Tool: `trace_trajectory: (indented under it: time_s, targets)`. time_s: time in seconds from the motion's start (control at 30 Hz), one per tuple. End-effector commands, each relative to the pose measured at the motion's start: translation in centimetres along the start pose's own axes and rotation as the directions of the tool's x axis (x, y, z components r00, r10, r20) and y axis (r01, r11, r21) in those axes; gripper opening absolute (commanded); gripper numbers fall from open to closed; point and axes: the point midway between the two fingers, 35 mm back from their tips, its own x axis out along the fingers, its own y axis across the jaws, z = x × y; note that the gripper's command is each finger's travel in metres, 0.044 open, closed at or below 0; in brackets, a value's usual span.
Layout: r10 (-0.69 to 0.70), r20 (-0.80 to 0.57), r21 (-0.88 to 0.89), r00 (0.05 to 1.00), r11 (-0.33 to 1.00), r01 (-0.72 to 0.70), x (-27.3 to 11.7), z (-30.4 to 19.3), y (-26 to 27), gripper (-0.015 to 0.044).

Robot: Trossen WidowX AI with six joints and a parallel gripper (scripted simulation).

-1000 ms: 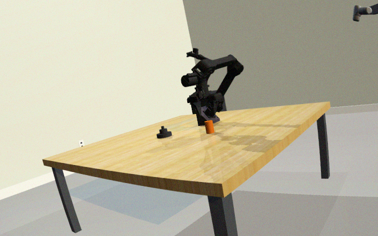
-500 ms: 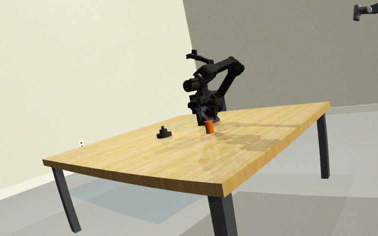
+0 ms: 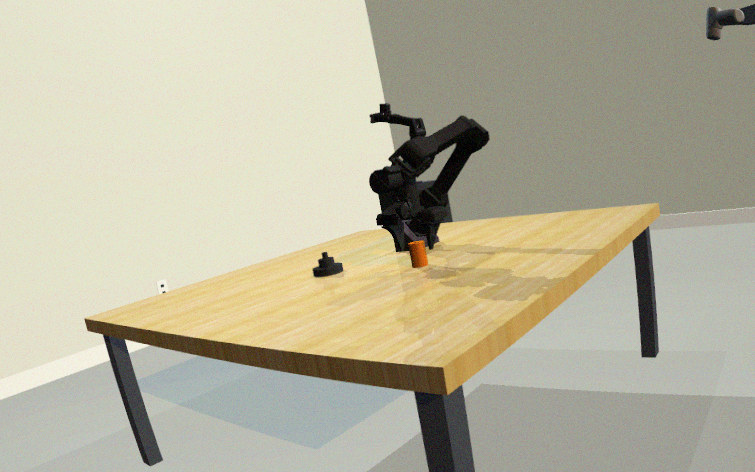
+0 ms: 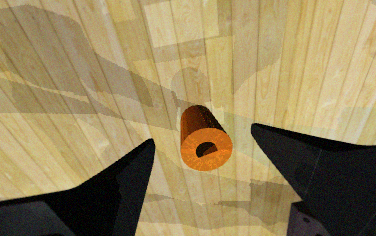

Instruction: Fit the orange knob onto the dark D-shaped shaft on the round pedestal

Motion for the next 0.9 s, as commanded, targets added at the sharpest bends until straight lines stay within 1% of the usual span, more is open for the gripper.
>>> trace_trajectory:
  time_s: [0.0,0.6,0.87]
  targets:
    - [0.005,-0.003,0.008,1.0,1.0,-0.005,0.7,-0.1,-0.1,0.044]
    - [0.01,-0.002,0.009,1.0,1.0,-0.01,3.3,-0.3,0.0,0.044]
    - [0.01,-0.002,0.009,1.0,1.0,-0.01,3.3,-0.3,0.0,0.023]
